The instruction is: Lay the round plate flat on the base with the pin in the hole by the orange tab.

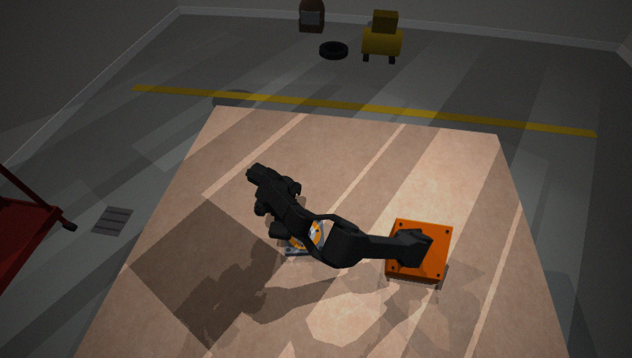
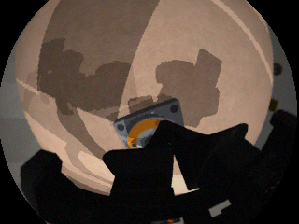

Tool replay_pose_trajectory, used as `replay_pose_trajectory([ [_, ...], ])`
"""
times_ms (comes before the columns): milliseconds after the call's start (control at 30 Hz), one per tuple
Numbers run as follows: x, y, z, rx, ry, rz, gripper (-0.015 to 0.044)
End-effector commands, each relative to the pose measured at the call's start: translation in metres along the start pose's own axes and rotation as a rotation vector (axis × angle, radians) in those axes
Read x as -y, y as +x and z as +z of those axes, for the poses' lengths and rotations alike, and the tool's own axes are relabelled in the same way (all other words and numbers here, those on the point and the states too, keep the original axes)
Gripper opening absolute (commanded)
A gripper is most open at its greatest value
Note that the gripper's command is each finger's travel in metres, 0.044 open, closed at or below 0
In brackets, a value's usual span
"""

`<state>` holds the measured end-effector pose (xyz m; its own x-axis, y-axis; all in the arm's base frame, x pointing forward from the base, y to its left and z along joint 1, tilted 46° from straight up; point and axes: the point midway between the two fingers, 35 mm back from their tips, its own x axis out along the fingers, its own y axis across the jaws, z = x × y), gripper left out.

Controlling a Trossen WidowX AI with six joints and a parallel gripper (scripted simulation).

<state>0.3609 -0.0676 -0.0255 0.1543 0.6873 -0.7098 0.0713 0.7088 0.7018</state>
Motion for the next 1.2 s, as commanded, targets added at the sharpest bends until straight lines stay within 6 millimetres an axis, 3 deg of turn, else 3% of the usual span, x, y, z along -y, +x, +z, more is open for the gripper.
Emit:
replay_pose_trajectory([
  [0,-0.001,0.012,-0.003,-0.006,0.012,0.01,0.0],
  [467,0.015,0.012,-0.013,-0.006,0.012,0.01,0.0],
  [1167,0.021,0.013,-0.018,-0.006,0.012,0.009,0.0],
])
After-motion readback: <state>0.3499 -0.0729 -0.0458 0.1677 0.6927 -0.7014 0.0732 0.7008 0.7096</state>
